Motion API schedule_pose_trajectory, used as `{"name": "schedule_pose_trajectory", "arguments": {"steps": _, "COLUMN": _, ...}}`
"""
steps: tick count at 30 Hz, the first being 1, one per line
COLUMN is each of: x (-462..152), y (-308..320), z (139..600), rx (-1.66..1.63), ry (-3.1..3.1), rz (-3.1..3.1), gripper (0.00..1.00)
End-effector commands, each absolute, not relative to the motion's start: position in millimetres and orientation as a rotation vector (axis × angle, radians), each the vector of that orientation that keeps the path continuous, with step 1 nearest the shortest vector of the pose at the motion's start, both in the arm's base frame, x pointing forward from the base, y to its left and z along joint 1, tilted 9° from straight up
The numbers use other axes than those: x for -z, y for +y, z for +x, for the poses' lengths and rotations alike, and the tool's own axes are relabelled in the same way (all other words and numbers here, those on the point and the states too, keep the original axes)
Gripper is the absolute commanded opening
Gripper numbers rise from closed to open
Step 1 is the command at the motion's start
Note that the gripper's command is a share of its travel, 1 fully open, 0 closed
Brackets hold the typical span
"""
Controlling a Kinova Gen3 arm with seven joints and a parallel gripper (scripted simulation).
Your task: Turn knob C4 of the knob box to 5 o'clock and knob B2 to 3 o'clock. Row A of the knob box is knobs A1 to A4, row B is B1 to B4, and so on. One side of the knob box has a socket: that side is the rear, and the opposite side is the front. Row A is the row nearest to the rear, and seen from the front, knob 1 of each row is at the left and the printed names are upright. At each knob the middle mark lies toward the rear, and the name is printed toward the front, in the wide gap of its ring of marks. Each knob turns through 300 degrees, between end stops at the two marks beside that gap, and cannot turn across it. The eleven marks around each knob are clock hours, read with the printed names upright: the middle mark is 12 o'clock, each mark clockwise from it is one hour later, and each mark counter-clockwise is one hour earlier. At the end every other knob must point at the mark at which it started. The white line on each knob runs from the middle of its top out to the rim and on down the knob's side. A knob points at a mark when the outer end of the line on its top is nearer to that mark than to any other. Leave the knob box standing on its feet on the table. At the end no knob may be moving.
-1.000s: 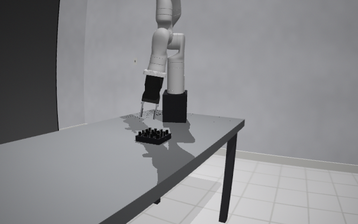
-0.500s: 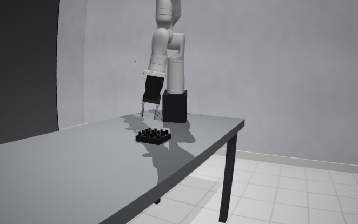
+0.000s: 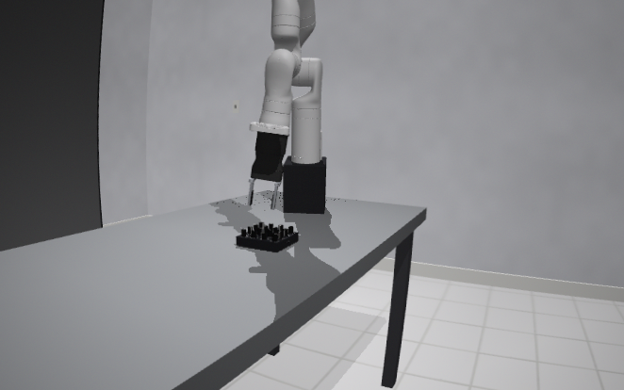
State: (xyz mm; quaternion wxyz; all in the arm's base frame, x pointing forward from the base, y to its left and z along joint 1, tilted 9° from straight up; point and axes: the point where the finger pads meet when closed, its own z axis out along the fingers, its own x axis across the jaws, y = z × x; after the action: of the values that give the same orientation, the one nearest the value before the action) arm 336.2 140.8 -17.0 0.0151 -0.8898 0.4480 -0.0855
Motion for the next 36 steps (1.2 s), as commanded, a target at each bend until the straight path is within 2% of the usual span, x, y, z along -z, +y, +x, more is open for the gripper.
{"name": "schedule_pose_trajectory", "arguments": {"steps": 1, "x": 16.7, "y": 140.6, "z": 336.6, "rx": 0.268, "ry": 1.394, "rz": -2.767, "gripper": 1.00}}
{"name": "schedule_pose_trajectory", "arguments": {"steps": 36, "x": 18.3, "y": 150.3, "z": 334.4, "rx": 0.219, "ry": 1.500, "rz": -2.682, "gripper": 1.00}}
